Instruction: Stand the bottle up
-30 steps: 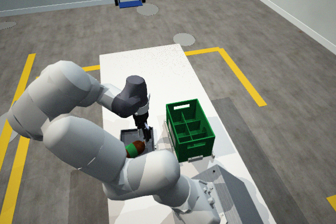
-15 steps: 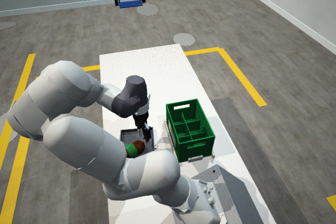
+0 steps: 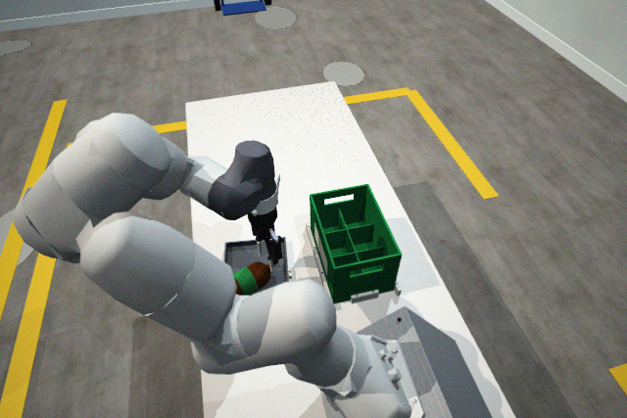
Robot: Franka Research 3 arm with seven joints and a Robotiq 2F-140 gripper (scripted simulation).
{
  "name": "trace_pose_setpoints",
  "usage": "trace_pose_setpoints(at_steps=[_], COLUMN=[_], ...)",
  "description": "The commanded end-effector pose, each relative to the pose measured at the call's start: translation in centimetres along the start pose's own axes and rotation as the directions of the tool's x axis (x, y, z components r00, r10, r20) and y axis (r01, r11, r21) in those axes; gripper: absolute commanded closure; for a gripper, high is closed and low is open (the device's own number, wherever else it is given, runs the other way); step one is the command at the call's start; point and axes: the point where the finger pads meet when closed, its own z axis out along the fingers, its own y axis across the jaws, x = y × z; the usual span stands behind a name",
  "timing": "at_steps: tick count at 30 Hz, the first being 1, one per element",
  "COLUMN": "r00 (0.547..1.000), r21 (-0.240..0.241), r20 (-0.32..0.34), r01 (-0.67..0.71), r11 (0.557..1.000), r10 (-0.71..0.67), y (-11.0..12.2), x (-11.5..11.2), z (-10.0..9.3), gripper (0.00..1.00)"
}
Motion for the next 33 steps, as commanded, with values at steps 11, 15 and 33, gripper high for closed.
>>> trace_pose_setpoints(at_steps=[11,15,33], r00=[1.000,1.000,1.000], r21=[0.001,0.001,0.001], r20=[-0.001,-0.001,-0.001], r01=[0.002,0.002,0.002], r11=[1.000,1.000,1.000], r10=[-0.002,-0.002,-0.002], y=[-0.1,-0.1,-0.1], x=[0.0,0.0,0.0], z=[0.6,0.8,2.7], gripper=[0.62,0.62,0.62])
